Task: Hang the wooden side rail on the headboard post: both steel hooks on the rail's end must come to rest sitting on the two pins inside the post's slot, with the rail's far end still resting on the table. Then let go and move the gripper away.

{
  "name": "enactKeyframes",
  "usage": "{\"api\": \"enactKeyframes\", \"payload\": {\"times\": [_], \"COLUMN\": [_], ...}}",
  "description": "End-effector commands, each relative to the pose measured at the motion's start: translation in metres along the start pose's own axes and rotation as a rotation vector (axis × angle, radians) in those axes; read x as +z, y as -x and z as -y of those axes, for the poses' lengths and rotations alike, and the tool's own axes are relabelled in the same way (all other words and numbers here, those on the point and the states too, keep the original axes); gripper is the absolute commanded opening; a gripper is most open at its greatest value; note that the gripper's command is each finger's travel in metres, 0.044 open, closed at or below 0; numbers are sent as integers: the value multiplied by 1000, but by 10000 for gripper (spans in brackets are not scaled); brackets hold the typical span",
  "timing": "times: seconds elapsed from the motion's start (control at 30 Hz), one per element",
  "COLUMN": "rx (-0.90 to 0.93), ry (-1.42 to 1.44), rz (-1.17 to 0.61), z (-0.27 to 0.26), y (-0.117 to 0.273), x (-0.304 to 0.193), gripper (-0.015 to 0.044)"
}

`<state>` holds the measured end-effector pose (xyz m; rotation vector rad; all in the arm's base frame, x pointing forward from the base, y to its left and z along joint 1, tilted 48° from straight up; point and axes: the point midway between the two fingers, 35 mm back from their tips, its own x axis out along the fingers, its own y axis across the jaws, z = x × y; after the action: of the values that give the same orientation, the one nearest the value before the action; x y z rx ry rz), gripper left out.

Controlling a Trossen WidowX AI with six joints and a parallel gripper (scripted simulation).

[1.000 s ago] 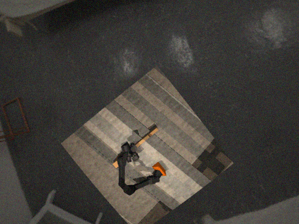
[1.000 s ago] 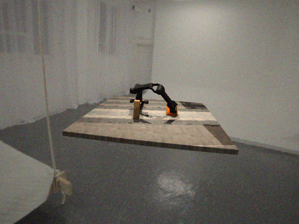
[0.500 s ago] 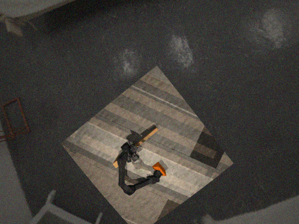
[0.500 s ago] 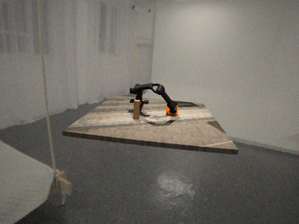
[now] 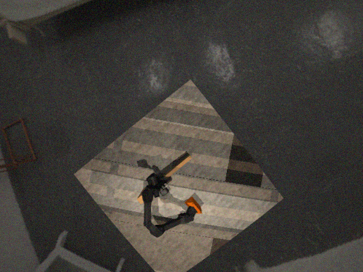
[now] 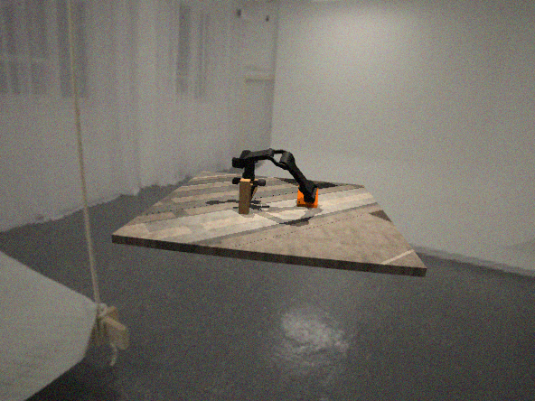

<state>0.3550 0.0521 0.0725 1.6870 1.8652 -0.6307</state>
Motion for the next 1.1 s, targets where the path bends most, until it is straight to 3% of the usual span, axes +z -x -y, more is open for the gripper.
{"api": "enactKeyframes", "payload": {"times": [0.0, 1.07], "rx": [18, 18], "ry": [4, 4], "rz": [3, 3], "z": [-1, -1], "y": [6, 6], "x": [-4, -7], "gripper": [0, 0]}}
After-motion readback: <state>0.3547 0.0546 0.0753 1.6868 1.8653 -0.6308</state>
